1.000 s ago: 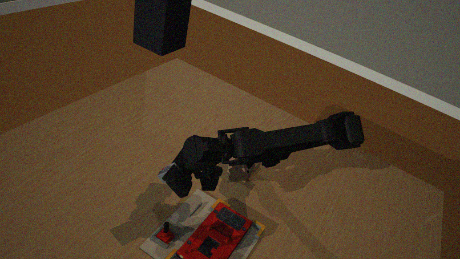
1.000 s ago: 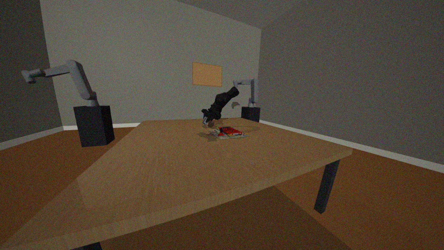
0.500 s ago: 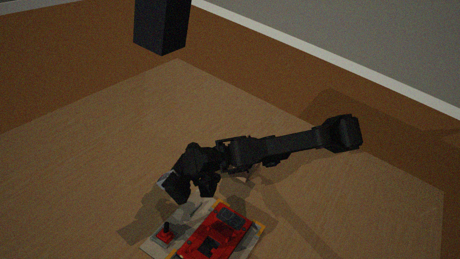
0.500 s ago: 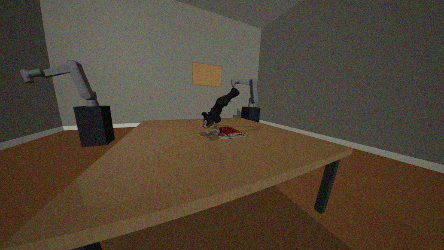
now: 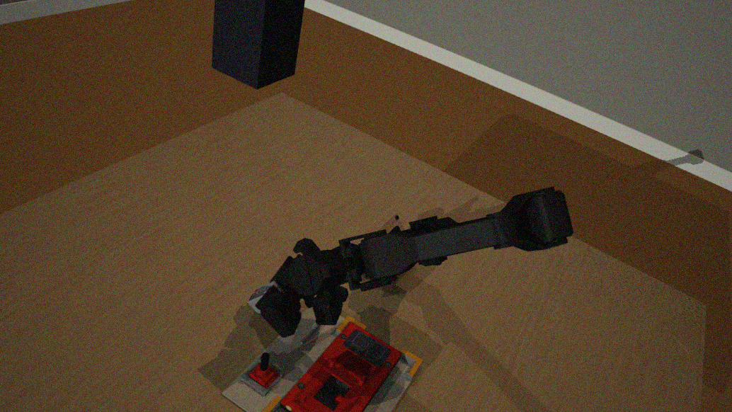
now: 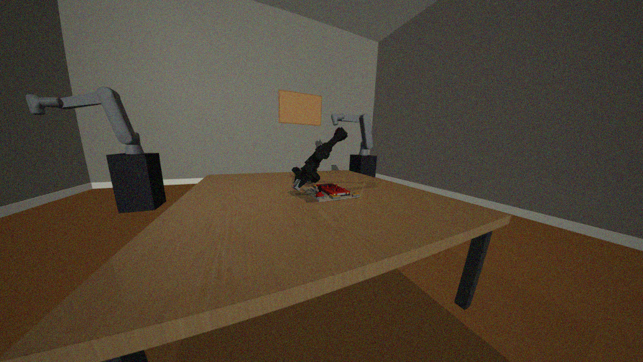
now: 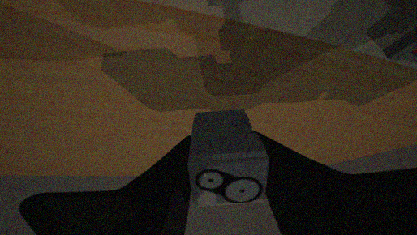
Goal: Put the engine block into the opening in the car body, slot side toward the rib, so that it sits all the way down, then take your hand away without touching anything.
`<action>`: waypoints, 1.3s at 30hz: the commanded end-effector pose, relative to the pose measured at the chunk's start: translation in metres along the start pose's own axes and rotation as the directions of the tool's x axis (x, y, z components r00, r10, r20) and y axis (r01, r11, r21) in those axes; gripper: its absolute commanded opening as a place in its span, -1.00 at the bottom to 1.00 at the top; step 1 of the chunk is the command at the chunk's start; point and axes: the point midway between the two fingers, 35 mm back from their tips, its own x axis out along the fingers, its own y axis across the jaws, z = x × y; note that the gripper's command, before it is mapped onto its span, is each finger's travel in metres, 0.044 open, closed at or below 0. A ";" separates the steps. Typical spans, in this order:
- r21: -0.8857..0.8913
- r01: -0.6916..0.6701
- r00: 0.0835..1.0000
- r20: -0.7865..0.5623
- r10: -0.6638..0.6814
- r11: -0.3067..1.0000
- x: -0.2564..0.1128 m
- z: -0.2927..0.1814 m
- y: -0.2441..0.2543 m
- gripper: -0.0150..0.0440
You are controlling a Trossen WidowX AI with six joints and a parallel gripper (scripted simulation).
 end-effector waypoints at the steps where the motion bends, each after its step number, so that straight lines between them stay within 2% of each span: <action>1: 0.006 -0.013 1.000 0.001 0.013 1.000 0.007 0.006 0.004 -0.49; 14: 0.006 -0.013 1.000 0.002 0.013 1.000 0.017 0.014 0.001 -0.49; 31: 0.003 -0.002 1.000 -0.010 0.002 1.000 0.017 0.013 0.000 1.00; 39: 0.005 -0.010 1.000 -0.002 0.010 1.000 0.010 0.013 0.000 1.00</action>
